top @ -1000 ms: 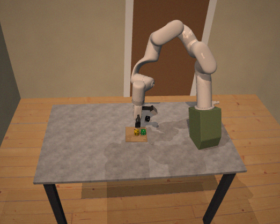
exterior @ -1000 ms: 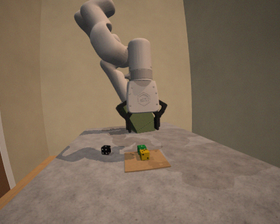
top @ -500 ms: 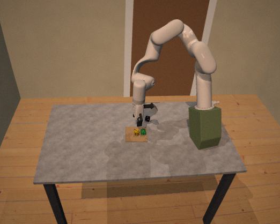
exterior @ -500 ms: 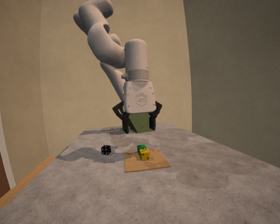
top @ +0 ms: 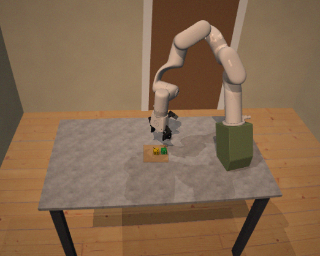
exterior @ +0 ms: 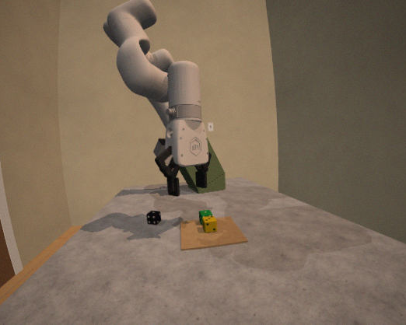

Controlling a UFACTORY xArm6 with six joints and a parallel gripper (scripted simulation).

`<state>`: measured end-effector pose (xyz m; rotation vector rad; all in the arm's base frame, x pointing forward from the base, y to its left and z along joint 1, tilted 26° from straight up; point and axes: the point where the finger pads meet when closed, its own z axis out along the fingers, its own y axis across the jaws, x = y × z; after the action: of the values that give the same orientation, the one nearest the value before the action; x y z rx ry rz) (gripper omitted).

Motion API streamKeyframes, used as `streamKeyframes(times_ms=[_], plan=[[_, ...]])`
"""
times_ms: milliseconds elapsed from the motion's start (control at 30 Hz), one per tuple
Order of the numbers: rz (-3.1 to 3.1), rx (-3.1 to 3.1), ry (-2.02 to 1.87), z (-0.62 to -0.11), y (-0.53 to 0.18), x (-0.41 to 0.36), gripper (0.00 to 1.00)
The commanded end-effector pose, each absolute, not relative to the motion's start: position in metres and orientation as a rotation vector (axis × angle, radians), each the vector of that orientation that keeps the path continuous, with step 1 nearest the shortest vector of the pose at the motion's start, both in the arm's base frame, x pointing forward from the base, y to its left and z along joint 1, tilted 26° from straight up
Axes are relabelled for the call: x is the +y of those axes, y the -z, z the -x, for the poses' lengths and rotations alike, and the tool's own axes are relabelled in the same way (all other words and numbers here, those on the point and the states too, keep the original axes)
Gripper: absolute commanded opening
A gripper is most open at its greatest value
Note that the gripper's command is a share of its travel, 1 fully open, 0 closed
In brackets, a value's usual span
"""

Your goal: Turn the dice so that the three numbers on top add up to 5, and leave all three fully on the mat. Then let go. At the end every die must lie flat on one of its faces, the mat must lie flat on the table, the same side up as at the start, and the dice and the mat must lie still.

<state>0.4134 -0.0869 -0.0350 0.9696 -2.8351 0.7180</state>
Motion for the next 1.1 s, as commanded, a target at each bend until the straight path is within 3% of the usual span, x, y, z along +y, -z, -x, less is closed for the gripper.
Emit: streamKeyframes(times_ms=[0,1067], plan=[[-1.156,-2.731,-0.679,-0.411,0.032,-0.094,1.0],[-2.265,-1.617,-0.47,-0.37,0.014,-0.145,1.0]])
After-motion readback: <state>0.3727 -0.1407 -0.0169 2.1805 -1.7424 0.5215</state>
